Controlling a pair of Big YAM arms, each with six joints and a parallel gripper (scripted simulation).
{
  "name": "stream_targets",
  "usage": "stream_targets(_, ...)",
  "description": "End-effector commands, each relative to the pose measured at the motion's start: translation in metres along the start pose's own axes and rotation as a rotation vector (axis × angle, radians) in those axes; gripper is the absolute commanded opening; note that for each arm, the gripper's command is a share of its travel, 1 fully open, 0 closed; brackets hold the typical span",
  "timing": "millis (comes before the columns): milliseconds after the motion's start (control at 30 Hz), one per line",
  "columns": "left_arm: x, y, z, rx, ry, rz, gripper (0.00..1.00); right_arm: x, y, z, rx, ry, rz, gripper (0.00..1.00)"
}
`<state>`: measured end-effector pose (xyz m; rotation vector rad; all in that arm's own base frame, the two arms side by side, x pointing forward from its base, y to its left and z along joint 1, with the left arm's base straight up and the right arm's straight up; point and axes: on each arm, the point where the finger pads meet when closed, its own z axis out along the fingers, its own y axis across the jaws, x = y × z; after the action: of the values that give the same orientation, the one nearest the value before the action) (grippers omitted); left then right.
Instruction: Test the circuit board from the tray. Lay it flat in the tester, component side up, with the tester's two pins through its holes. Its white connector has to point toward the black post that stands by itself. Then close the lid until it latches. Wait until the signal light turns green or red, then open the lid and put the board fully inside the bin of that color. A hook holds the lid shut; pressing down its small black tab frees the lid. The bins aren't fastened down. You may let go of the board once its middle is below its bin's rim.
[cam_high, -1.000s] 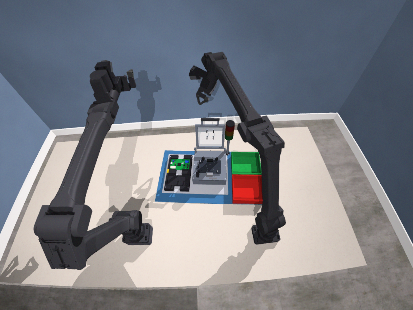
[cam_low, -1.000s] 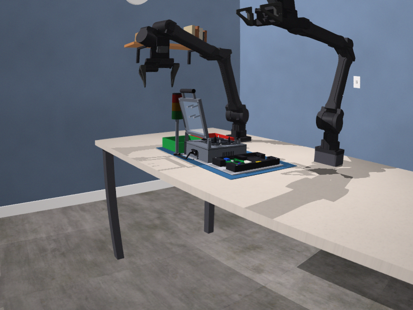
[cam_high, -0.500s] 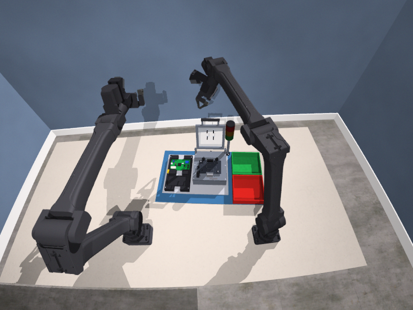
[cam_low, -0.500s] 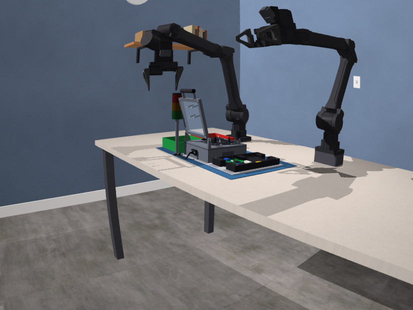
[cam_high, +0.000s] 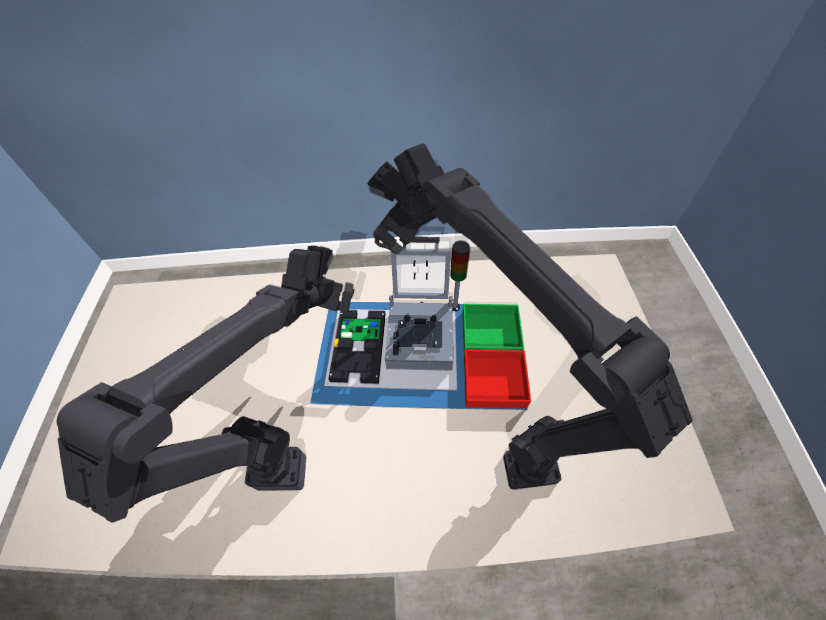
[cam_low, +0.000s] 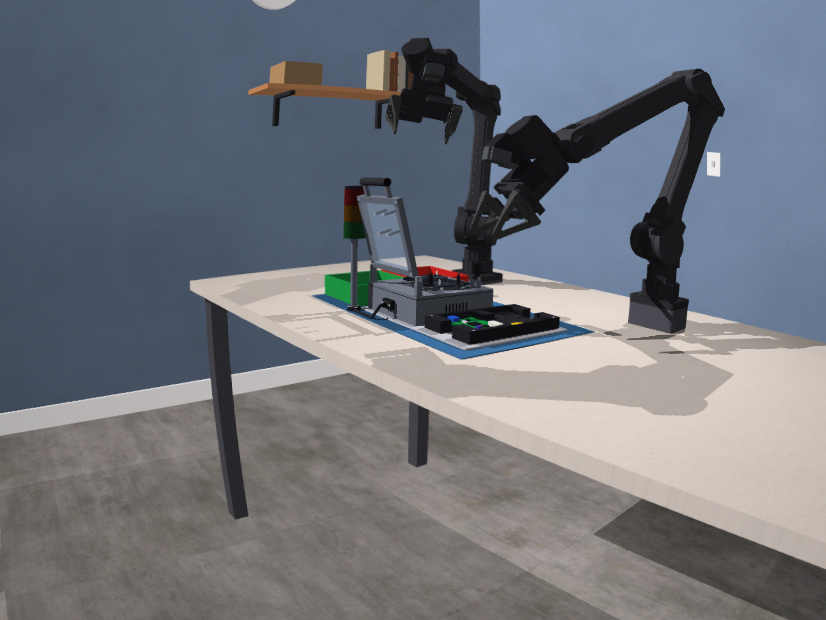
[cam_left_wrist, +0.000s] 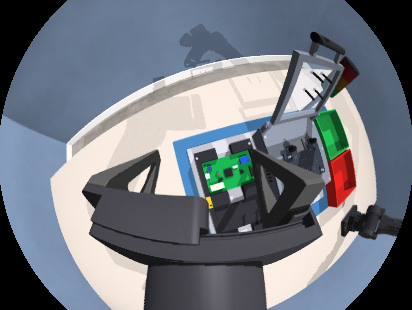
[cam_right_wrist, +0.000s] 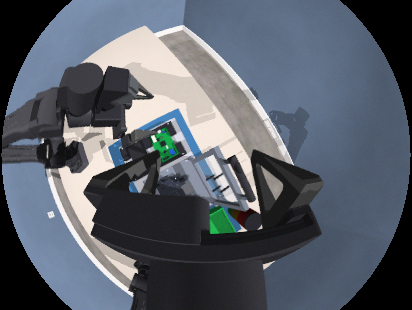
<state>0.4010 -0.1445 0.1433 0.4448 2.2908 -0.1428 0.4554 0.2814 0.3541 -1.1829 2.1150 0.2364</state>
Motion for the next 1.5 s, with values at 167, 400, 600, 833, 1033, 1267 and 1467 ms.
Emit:
stream_targets(167,0.048,-0.045,0.048,0.076,0.143,0.024,1.00,0.060,0.088,-0.045,0.085,-0.291,0.159,1.00)
stream_targets(400,0.057,-0.053,0.052,0.090,0.165,0.036,1.00,0.111,0.126,-0.048,0.081,-0.411,0.212,1.00)
stream_targets(600,0.061,-0.050,0.055,0.084,0.177,0.031,1.00,0.153,0.152,-0.049,0.071,-0.512,0.251,1.00)
stream_targets(833,0.061,-0.050,0.055,0.085,0.174,0.031,1.00,0.172,0.162,-0.047,0.066,-0.553,0.262,1.00)
stream_targets(1033,0.061,-0.050,0.055,0.085,0.174,0.031,1.00,0.161,0.160,-0.055,0.073,-0.578,0.244,1.00)
stream_targets(1267,0.055,-0.051,0.057,0.098,0.199,0.161,0.98,0.161,0.160,-0.055,0.073,-0.578,0.244,1.00)
stream_targets(1467,0.058,-0.053,0.065,0.138,0.264,0.377,0.98,0.165,0.157,-0.053,0.078,-0.560,0.250,1.00)
